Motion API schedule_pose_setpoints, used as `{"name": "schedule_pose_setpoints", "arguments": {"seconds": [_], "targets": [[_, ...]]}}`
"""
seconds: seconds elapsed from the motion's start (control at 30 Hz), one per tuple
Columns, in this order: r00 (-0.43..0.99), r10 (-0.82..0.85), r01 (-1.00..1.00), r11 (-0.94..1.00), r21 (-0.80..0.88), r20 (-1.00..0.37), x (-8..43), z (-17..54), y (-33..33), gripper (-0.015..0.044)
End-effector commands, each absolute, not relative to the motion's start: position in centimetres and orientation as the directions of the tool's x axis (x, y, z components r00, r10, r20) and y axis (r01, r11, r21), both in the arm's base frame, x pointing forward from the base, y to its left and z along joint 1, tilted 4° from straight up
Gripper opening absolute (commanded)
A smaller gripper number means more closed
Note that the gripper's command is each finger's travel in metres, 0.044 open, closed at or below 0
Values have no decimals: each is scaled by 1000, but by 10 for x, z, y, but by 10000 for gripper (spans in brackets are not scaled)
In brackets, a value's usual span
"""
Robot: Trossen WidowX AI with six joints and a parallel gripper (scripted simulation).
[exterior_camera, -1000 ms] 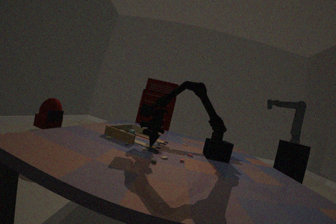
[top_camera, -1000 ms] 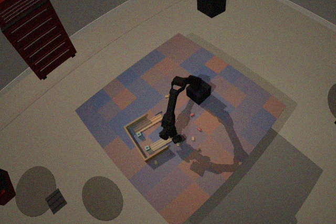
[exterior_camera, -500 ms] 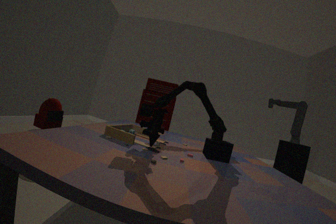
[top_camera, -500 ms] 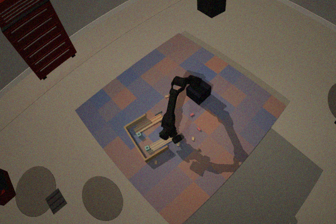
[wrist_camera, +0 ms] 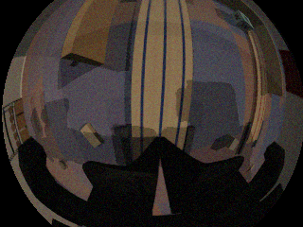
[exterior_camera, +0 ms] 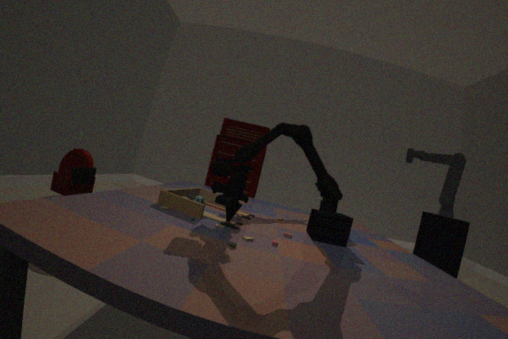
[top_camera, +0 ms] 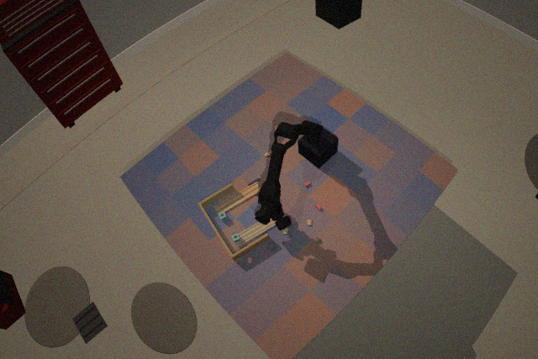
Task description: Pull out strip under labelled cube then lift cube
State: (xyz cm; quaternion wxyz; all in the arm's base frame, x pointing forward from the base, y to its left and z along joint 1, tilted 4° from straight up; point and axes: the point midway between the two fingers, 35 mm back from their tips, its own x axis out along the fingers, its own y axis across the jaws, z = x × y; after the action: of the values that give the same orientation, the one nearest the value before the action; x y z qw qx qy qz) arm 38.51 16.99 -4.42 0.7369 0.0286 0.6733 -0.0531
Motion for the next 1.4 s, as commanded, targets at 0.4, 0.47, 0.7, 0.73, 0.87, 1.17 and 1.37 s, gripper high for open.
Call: {"name": "schedule_pose_setpoints", "arguments": {"seconds": [0.4,0.47,0.7,0.73,0.87,1.17,1.37], "targets": [[88,-35,113,993,-25,-996,384,-47,171,0],[88,-35,113,993,-25,-996,381,-47,171,0],[87,-35,113,993,-25,-996,369,-49,171,0],[87,-34,113,993,-25,-996,368,-49,171,0],[86,-34,113,993,-25,-996,362,-50,172,0],[85,-34,112,993,-25,-996,348,-52,173,0],[84,-34,112,993,-25,-996,338,-53,173,0]]}}
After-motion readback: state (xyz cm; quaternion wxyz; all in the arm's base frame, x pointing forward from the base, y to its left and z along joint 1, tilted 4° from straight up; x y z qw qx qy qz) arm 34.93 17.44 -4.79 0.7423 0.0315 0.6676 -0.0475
